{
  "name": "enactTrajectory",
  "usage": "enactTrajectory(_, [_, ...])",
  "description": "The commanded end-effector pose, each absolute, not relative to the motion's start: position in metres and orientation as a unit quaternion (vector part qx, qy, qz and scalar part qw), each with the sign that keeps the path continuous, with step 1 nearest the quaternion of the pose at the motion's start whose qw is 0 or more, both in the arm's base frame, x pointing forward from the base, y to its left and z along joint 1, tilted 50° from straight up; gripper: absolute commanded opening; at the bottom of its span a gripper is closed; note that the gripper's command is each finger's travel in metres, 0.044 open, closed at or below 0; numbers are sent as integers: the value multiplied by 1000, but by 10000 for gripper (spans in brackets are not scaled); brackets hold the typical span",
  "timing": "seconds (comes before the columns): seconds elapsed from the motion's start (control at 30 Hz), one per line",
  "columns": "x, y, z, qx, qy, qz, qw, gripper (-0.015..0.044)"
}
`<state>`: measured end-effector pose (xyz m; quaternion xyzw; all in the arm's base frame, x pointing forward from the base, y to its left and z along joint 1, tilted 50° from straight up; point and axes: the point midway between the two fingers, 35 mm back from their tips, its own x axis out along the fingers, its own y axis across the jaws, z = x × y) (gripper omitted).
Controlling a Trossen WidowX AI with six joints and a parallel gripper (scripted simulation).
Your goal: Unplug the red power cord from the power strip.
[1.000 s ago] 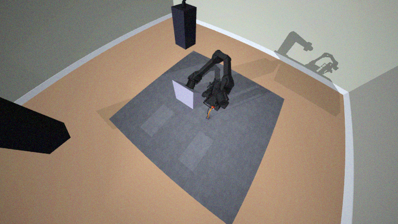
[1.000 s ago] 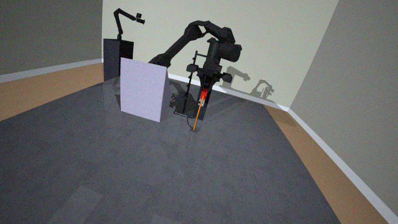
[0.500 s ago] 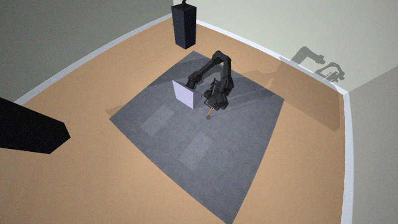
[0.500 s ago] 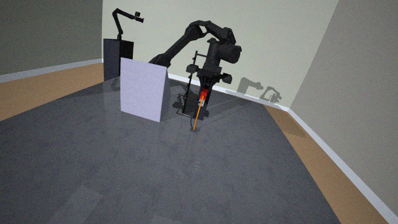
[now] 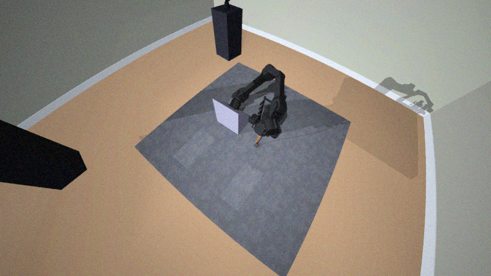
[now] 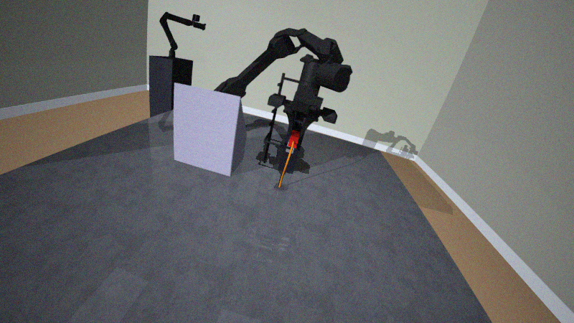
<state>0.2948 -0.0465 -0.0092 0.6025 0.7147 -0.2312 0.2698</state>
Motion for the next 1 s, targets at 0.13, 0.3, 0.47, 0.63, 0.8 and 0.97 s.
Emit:
enactTrajectory(0.13, [295, -53, -13, 613, 708, -238, 260, 105])
enactTrajectory(0.3, [295, -53, -13, 613, 708, -238, 260, 236])
enactTrajectory(0.47, [295, -55, -14, 613, 707, -238, 260, 367])
enactTrajectory(0.63, [300, -85, -36, 612, 707, -239, 262, 440])
enactTrajectory(0.8, [301, -102, -50, 612, 707, -238, 262, 440])
enactTrajectory(0.97, [301, -102, -50, 612, 707, -238, 262, 440])
